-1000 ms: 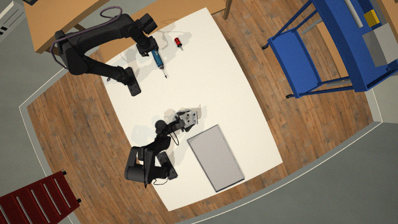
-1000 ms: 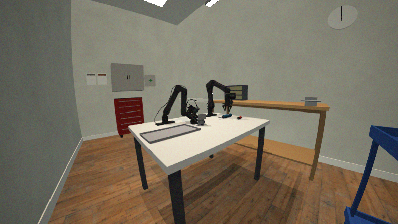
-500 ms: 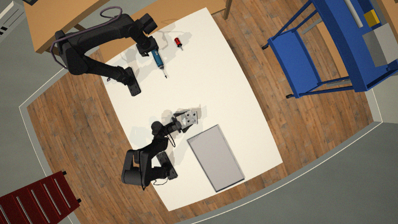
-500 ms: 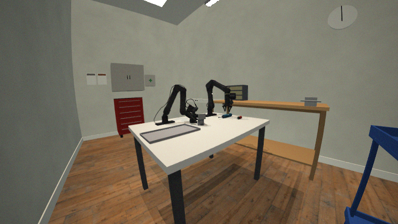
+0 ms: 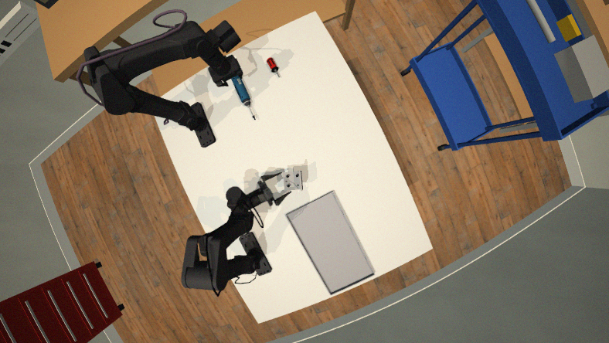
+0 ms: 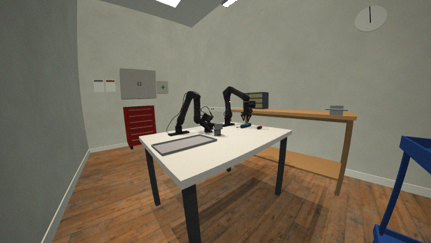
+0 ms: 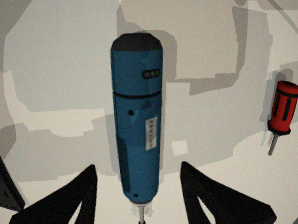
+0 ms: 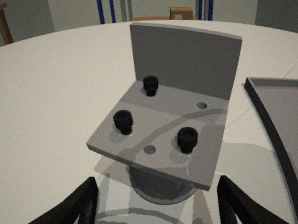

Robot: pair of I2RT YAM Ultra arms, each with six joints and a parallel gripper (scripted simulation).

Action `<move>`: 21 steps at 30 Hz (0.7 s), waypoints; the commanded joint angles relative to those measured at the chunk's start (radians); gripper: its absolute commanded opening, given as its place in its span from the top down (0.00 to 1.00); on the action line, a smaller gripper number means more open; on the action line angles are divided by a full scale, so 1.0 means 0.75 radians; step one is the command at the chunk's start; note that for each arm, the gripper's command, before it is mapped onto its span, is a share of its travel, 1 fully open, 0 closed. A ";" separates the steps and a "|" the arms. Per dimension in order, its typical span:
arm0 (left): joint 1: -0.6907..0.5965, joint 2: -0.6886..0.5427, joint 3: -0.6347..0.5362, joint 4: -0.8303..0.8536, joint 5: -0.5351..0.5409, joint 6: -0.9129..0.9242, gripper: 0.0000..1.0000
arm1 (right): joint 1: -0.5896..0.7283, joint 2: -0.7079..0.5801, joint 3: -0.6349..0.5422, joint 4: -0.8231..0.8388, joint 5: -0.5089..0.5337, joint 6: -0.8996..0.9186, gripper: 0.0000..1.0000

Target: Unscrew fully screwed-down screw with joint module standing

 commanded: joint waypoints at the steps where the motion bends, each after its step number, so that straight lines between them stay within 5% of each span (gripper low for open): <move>1: -0.004 -0.043 0.045 -0.025 -0.002 0.007 0.35 | 0.021 -0.051 -0.008 -0.070 0.043 0.037 0.14; 21: -0.004 -0.043 0.045 -0.025 -0.002 0.007 0.35 | 0.123 -0.144 -0.015 -0.271 0.125 0.174 0.14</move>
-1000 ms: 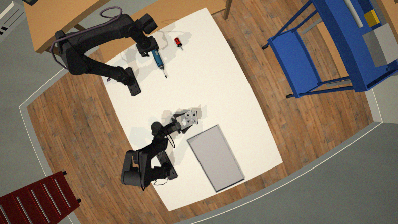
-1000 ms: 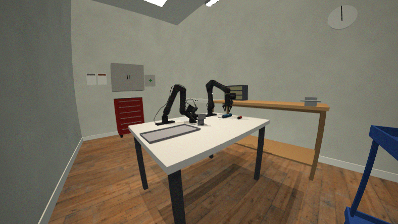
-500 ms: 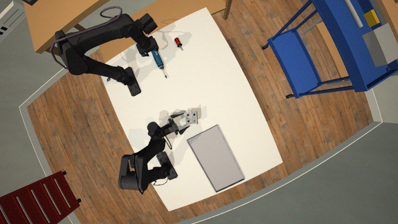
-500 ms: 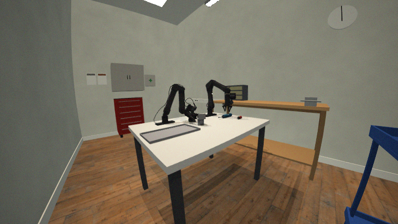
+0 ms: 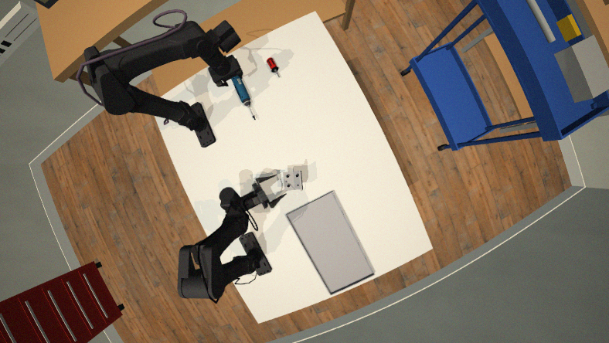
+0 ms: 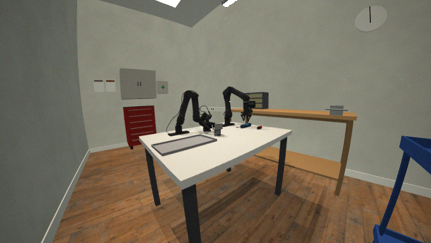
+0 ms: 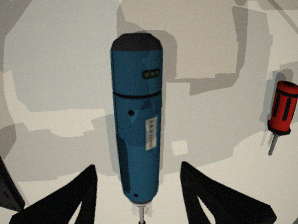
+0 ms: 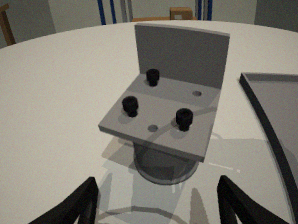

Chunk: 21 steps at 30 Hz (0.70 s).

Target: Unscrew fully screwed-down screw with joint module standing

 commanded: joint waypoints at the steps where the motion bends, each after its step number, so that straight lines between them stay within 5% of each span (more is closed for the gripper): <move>1: -0.004 -0.043 0.045 -0.025 -0.002 0.007 0.35 | 0.003 -0.042 0.001 -0.072 0.033 0.033 0.14; 21: -0.004 -0.043 0.045 -0.025 -0.002 0.007 0.35 | 0.002 -0.119 0.029 -0.142 0.032 0.024 0.14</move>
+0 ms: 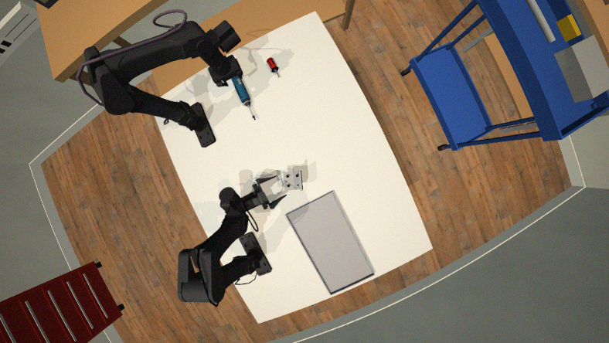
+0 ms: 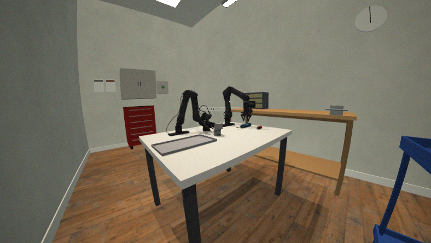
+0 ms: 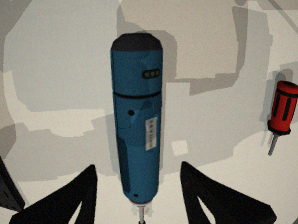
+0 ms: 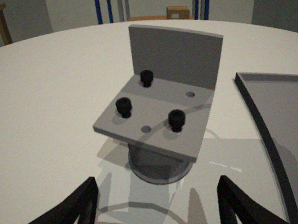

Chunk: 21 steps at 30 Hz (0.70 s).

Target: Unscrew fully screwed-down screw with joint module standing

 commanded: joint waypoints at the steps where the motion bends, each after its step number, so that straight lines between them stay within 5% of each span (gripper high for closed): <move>1: -0.004 -0.043 0.045 -0.025 -0.002 0.007 0.35 | 0.001 -0.094 0.029 -0.068 0.023 -0.011 0.14; 21: -0.004 -0.043 0.045 -0.025 -0.002 0.007 0.35 | 0.003 -0.370 0.071 -0.366 0.024 -0.026 0.14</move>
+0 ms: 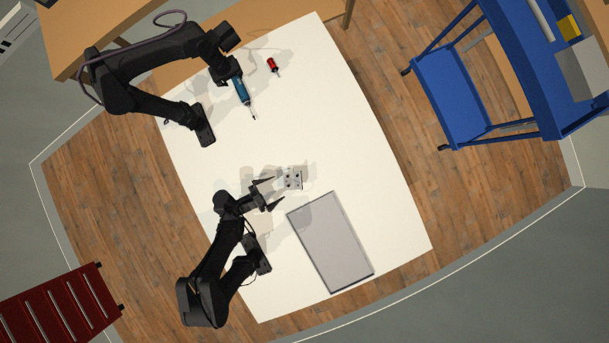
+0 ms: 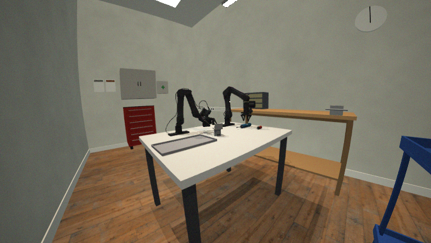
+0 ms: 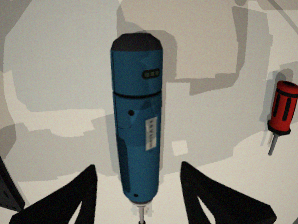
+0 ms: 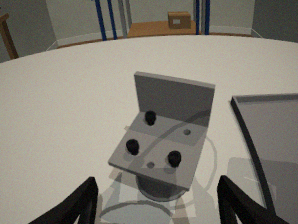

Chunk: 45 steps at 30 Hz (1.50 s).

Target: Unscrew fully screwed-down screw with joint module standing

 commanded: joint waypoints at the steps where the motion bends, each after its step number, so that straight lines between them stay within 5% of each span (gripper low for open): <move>1: -0.004 -0.043 0.045 -0.025 -0.002 0.007 0.35 | 0.003 -0.085 0.049 -0.110 0.021 -0.012 0.14; 45: -0.004 -0.043 0.045 -0.025 -0.002 0.007 0.35 | 0.003 -0.435 0.263 -0.700 0.020 0.013 0.14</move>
